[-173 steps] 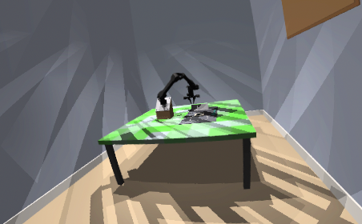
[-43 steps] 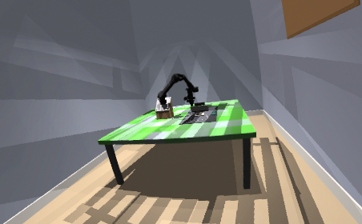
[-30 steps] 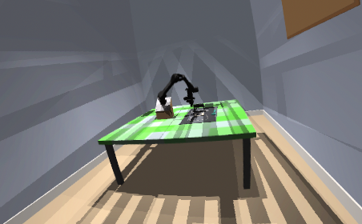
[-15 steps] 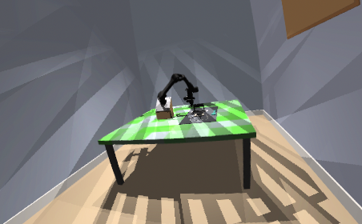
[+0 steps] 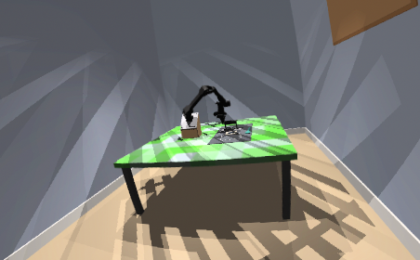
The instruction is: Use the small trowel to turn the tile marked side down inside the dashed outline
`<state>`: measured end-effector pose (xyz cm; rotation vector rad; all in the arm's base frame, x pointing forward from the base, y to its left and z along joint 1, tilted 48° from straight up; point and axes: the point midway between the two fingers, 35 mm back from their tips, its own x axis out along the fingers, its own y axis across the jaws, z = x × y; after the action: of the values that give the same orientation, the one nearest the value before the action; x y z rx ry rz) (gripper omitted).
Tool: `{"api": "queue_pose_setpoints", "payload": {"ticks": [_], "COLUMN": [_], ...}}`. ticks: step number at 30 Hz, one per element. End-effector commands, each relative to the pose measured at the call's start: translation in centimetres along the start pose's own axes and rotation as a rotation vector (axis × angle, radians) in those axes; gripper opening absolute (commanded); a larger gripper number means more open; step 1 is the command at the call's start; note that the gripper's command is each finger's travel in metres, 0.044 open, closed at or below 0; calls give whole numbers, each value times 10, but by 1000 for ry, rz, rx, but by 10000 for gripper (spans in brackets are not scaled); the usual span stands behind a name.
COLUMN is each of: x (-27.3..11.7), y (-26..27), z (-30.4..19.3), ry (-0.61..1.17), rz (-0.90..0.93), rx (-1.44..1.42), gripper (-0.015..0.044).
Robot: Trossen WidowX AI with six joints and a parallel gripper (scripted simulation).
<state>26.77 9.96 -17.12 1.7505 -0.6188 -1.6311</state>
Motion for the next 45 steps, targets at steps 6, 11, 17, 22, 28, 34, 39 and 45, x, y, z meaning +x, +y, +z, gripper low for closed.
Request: {"api": "queue_pose_setpoints", "payload": {"ticks": [6, 11, 17, 22, 28, 34, 39, 45], "x": [-13, -18, -18, -16, -16, -16, -16, -16], "y": [-42, -62, -64, -61, -61, -61, -61, -61], "z": [-1, 2, 3, 5, 4, 4, 4, 4], "ry": [9, 10, 10, 8, 8, 8, 8, 8], "rz": [-9, -7, -5, 1, 0, 0, 0, 0], "rx": [3, 4, 2, -5, -4, -4, -4, -4], "gripper": [100, 100, 100, 100, 100, 100, 100, 21]}}
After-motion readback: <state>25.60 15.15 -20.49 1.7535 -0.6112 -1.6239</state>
